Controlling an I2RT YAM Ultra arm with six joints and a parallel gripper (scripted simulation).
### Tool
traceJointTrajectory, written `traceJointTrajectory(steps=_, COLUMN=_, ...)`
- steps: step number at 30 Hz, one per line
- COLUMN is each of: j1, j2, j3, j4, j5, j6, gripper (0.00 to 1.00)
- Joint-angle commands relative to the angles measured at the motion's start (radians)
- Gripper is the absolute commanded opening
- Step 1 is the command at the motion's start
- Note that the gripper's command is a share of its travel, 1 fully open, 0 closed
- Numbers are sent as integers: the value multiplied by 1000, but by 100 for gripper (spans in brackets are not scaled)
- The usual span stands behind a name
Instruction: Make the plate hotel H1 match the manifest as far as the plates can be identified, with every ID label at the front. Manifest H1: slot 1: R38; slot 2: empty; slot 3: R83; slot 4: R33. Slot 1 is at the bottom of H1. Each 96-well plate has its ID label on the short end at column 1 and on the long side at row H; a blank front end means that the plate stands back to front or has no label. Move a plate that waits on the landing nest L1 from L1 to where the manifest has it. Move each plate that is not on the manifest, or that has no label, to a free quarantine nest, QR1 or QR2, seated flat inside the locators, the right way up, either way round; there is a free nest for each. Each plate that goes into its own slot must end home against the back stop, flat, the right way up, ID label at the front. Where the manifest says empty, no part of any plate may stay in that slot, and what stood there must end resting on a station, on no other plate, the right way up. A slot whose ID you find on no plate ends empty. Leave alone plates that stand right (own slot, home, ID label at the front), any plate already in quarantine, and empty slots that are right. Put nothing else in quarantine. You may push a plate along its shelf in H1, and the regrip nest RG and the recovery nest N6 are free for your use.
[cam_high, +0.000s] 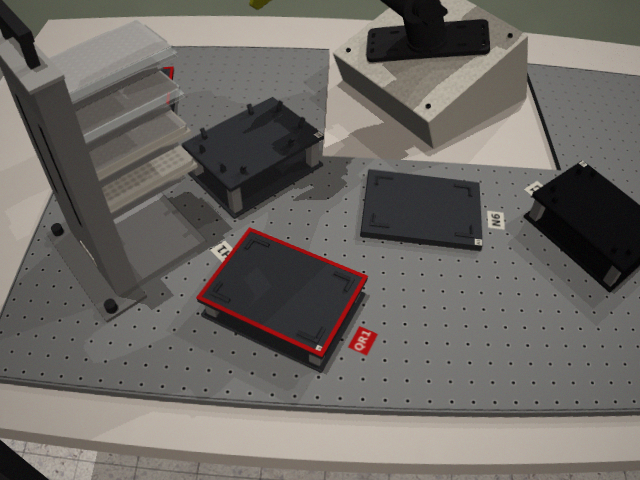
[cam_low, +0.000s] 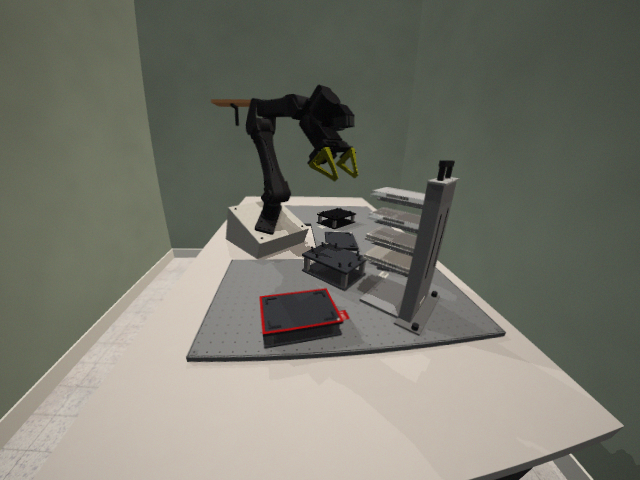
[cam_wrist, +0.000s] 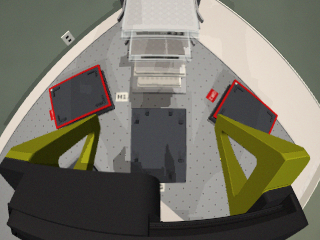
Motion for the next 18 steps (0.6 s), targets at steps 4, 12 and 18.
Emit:
traceJointTrajectory(steps=4, j1=24, j2=40, j3=-7, j4=64, j5=27, j6=19, gripper=100)
traceJointTrajectory(steps=12, j1=37, j2=69, j3=-26, j4=99, j5=39, j6=24, gripper=100)
traceJointTrajectory(steps=18, j1=49, j2=102, j3=-17, j4=135, j5=49, j6=29, gripper=100)
